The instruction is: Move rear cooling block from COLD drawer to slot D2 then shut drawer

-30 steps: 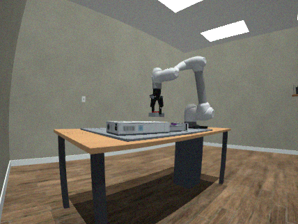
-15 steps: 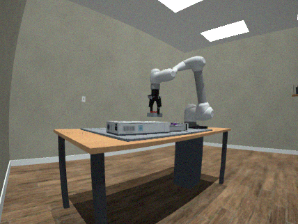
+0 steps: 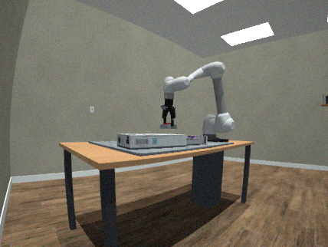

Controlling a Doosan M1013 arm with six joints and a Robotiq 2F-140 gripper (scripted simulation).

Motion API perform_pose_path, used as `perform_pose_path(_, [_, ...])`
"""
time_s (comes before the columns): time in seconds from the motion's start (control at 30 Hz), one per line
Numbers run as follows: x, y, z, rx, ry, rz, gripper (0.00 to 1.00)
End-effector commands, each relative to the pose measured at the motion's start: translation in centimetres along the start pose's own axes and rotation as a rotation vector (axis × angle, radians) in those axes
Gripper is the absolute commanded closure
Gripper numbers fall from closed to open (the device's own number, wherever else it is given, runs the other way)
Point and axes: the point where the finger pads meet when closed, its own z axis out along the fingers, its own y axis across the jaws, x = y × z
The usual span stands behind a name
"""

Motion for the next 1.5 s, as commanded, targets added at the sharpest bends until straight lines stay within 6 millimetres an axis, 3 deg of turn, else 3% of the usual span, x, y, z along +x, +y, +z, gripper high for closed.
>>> perform_pose_path(0.0, [-0.1, 0.5, -0.1, 0.000, 0.002, 0.000, 0.90])
perform_pose_path(1.47, [-3.8, 10.6, -0.1, 0.000, 0.002, 0.000, 0.90])
